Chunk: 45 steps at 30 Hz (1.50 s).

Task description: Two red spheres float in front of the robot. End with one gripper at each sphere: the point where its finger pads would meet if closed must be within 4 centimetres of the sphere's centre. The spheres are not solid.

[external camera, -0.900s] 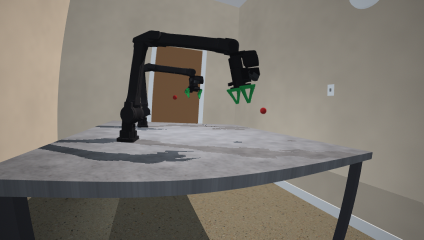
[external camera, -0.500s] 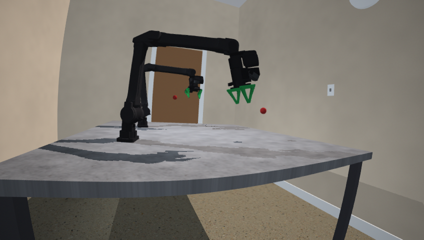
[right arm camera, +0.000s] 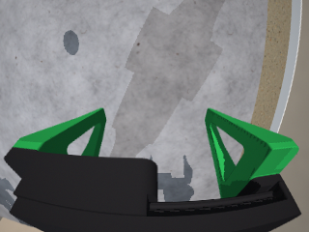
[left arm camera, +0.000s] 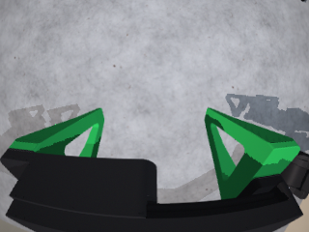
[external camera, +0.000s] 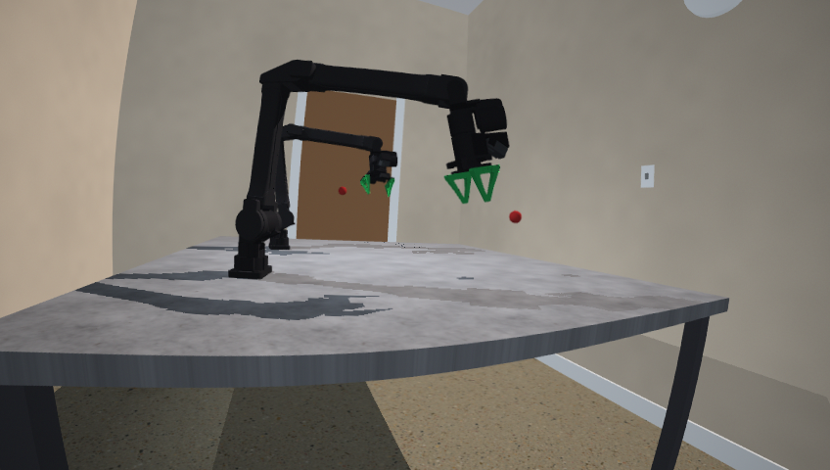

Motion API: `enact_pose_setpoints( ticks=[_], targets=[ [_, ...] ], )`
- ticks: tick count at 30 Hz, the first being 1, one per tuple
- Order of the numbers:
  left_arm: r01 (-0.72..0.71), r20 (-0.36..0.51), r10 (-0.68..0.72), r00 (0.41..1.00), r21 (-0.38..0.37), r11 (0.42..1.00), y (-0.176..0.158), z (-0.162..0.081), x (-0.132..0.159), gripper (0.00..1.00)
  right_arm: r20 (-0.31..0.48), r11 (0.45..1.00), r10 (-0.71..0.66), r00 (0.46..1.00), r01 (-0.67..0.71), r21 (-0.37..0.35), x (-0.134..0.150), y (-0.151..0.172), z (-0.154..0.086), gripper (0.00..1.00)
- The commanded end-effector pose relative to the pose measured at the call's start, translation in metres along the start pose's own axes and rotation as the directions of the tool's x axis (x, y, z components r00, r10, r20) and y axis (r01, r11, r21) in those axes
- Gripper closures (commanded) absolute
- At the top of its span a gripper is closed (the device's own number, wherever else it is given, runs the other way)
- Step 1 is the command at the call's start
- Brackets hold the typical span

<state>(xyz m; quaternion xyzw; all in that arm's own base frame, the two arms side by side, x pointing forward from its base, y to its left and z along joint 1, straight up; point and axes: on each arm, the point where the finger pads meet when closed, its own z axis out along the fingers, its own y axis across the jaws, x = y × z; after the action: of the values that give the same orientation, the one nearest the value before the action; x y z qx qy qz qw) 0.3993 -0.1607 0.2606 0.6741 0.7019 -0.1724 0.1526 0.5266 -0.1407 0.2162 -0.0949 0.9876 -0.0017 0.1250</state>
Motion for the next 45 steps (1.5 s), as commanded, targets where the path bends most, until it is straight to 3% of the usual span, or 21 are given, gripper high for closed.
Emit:
enact_pose_setpoints(
  ticks=[1, 5, 7, 11, 17, 22, 24, 25, 26, 32, 34, 39, 45],
  targets=[
    [0.055, 0.012, -0.054, 0.998, -0.088, 0.995, 0.000, -0.023, 0.002, 0.00, 0.042, 1.000, -0.007, 0.999, 0.006, 0.016, -0.022, 0.006, 0.003, 0.00],
    [0.159, 0.009, -0.160, 0.987, -0.179, 0.971, -0.007, -0.033, 0.019, 0.00, 0.084, 1.000, -0.010, 0.996, 0.008, 0.029, -0.048, 0.016, 0.013, 0.00],
    [0.159, 0.009, -0.160, 0.987, -0.179, 0.971, -0.007, -0.033, 0.019, 0.00, 0.084, 1.000, -0.010, 0.996, 0.008, 0.029, -0.048, 0.016, 0.013, 0.00],
    [0.300, 0.036, -0.304, 0.952, -0.304, 0.904, -0.016, -0.047, 0.042, 0.00, 0.144, 0.999, -0.015, 0.989, 0.009, 0.042, -0.082, 0.033, 0.026, 0.00],
    [0.528, 0.171, -0.518, 0.838, -0.492, 0.692, -0.035, -0.069, 0.085, 0.00, 0.257, 0.999, -0.021, 0.966, 0.008, 0.049, -0.142, 0.073, 0.049, 0.00],
    [0.672, 0.339, -0.615, 0.712, -0.584, 0.456, -0.053, -0.085, 0.121, 0.00, 0.356, 0.999, -0.020, 0.934, 0.007, 0.039, -0.191, 0.116, 0.066, 0.00],
    [0.672, 0.339, -0.615, 0.712, -0.584, 0.456, -0.053, -0.085, 0.121, 0.00, 0.356, 0.999, -0.020, 0.934, 0.007, 0.039, -0.191, 0.116, 0.066, 0.00],
    [0.729, 0.425, -0.635, 0.645, -0.590, 0.347, -0.057, -0.088, 0.127, 0.00, 0.375, 0.999, -0.019, 0.927, 0.006, 0.035, -0.200, 0.125, 0.068, 0.00],
    [0.753, 0.468, -0.637, 0.612, -0.591, 0.290, -0.061, -0.091, 0.134, 0.00, 0.393, 1.000, -0.018, 0.920, 0.006, 0.031, -0.208, 0.134, 0.071, 0.00],
    [0.843, 0.683, -0.585, 0.438, -0.539, 0.002, -0.082, -0.102, 0.166, 0.00, 0.481, 1.000, -0.007, 0.877, 0.007, 0.001, -0.248, 0.184, 0.084, 0.00],
    [0.859, 0.736, -0.553, 0.391, -0.508, -0.069, -0.087, -0.104, 0.174, 0.00, 0.502, 1.000, -0.003, 0.865, 0.008, -0.009, -0.256, 0.197, 0.087, 0.00],
    [0.877, 0.810, -0.491, 0.320, -0.450, -0.171, -0.095, -0.107, 0.186, 0.00, 0.534, 1.000, 0.005, 0.846, 0.010, -0.025, -0.269, 0.218, 0.091, 0.00],
    [0.880, 0.829, -0.472, 0.300, -0.431, -0.197, -0.098, -0.108, 0.189, 0.00, 0.542, 0.999, 0.008, 0.840, 0.010, -0.030, -0.273, 0.224, 0.092, 0.00]
  ],
)
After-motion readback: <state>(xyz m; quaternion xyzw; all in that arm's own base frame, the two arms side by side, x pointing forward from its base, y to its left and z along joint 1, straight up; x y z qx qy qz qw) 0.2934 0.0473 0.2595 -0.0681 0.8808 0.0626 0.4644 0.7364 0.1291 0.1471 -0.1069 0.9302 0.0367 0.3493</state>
